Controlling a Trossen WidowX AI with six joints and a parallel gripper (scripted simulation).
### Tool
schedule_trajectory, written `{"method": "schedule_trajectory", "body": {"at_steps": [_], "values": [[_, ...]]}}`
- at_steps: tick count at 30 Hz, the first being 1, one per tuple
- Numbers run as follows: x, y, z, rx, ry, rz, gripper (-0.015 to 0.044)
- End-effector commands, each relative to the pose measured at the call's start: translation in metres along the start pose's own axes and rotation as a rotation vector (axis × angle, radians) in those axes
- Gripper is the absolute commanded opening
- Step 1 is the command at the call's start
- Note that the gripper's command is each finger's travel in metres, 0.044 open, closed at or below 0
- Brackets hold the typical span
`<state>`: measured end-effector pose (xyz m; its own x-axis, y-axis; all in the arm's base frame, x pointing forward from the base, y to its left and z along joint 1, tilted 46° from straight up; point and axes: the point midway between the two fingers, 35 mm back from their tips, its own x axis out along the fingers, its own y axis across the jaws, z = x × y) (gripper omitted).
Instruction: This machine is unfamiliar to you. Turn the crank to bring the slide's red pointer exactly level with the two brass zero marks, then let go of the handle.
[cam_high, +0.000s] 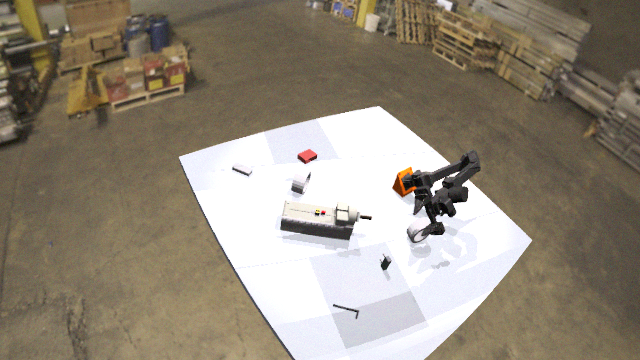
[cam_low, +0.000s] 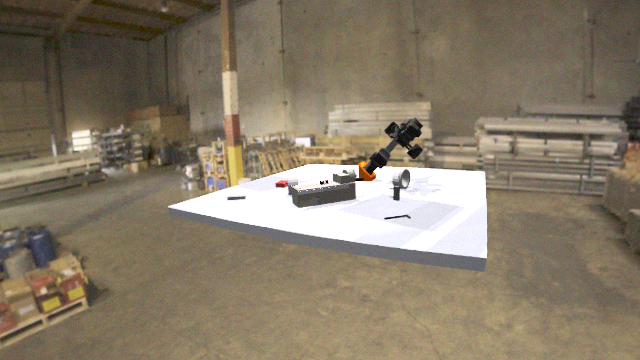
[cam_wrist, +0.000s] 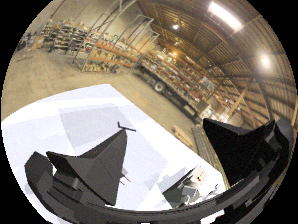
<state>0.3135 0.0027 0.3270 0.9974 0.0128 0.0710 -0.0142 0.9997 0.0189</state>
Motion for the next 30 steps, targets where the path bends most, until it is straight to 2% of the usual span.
{"method": "schedule_trajectory", "body": {"at_steps": [1, 2, 16, 30], "values": [[0.0, 0.0, 0.0, 0.0, 0.002, 0.0, 0.0426], [0.001, -0.001, -0.001, -0.002, 0.007, 0.0, 0.044], [0.048, -0.044, -0.052, -0.008, 0.278, 0.014, 0.044], [0.078, -0.103, -0.116, 0.127, 0.54, 0.052, 0.044]]}}
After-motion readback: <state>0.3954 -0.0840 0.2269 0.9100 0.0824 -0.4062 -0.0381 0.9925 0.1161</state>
